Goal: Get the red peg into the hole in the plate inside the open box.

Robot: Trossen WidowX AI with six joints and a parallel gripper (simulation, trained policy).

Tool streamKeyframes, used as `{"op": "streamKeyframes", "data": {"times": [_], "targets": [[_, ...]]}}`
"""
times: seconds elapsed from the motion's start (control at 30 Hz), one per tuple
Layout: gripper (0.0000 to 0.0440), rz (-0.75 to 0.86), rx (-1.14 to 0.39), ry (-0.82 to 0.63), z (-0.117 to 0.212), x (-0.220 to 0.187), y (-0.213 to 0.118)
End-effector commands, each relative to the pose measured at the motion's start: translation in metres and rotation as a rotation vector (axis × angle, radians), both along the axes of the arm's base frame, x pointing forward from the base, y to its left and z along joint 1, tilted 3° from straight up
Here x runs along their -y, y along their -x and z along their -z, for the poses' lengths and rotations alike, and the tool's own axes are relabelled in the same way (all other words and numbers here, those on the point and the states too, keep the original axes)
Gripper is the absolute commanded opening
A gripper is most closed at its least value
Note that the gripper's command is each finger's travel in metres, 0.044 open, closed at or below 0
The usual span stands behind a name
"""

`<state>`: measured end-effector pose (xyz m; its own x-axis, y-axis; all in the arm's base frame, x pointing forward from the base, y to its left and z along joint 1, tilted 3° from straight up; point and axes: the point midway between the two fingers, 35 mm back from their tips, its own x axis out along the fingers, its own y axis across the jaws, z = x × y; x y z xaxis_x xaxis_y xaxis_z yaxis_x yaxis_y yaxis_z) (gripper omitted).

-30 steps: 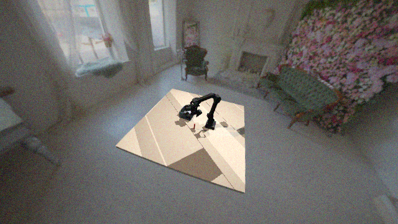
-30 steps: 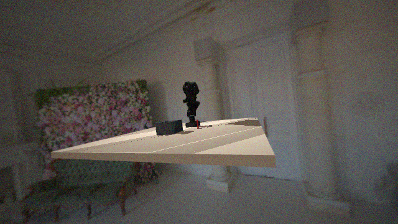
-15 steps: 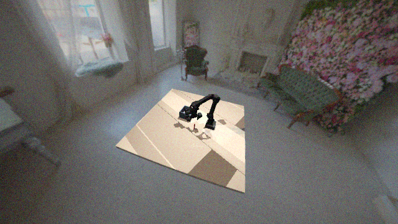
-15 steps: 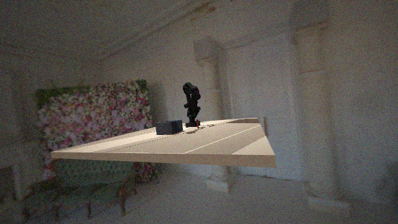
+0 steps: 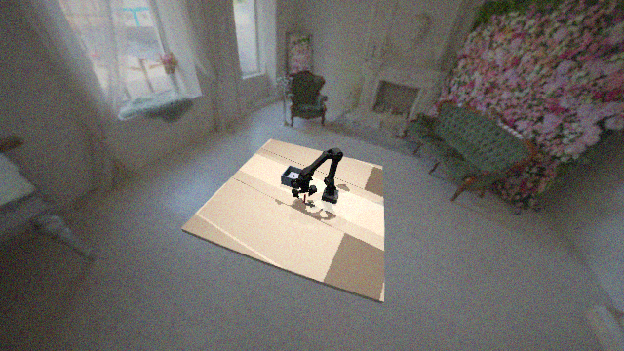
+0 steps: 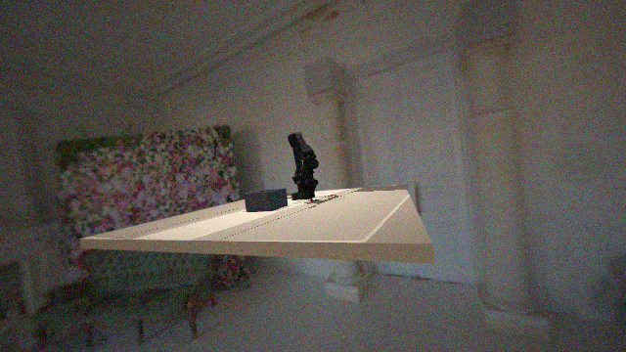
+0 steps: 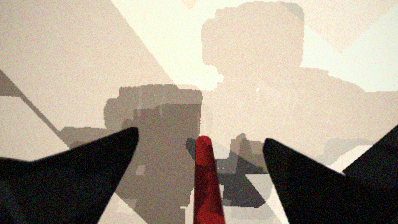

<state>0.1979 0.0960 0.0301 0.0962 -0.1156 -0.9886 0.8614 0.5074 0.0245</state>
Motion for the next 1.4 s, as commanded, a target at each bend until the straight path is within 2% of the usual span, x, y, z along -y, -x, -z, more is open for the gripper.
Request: {"op": "streamKeyframes", "data": {"times": [0.0, 0.47, 1.0, 1.37], "targets": [[0.0361, 0.021, -0.024, -0.009, 0.013, 0.0, 0.008], [0.0, 0.021, -0.101, -0.091, 0.012, -0.002, 0.014], [0.0, -0.116, 0.049, 0.004, -0.046, 0.025, -0.007], [0.0, -0.151, 0.127, 0.063, -0.092, 0.05, -0.028]]}}
